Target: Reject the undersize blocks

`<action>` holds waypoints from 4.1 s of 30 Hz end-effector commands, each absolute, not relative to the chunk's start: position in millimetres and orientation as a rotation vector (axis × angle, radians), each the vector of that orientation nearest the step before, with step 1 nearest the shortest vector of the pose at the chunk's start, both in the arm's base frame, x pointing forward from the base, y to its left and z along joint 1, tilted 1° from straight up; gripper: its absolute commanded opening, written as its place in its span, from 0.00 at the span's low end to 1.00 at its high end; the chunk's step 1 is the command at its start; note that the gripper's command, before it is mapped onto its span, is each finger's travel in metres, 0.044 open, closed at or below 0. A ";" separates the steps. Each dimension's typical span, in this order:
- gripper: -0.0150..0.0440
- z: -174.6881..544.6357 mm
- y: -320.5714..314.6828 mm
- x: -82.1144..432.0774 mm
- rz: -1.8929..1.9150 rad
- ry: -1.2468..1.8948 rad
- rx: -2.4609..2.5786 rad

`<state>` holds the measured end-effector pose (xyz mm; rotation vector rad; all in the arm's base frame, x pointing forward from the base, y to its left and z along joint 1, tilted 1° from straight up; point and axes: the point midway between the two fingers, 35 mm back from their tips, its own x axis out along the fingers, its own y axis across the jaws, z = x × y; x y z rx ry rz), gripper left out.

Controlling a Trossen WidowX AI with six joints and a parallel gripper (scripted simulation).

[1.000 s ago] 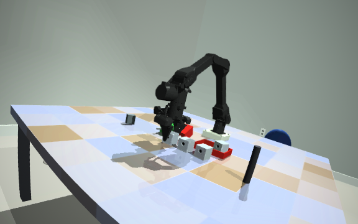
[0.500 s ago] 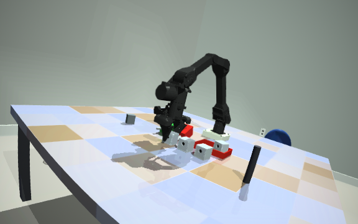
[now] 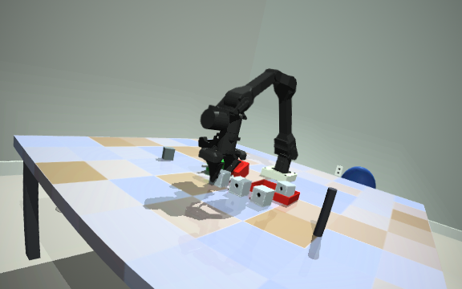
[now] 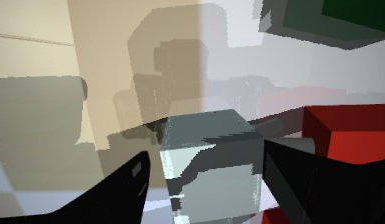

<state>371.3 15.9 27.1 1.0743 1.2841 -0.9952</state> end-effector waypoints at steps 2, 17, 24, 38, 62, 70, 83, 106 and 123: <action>0.81 22.8 16.1 368.5 -1.007 1.294 1.074; 0.81 22.8 16.1 368.5 -1.007 1.294 1.074; 0.81 22.8 16.1 368.5 -1.007 1.294 1.074; 0.81 22.8 16.1 368.5 -1.007 1.294 1.074; 0.61 27.1 15.9 371.3 -0.995 1.284 1.074; 0.36 58.1 15.3 371.6 -1.000 1.288 1.074; 0.25 103.6 31.3 340.7 -1.004 1.298 1.070; 0.25 85.7 109.8 243.9 -0.979 1.321 1.046; 0.25 56.1 110.5 244.0 -0.979 1.321 1.046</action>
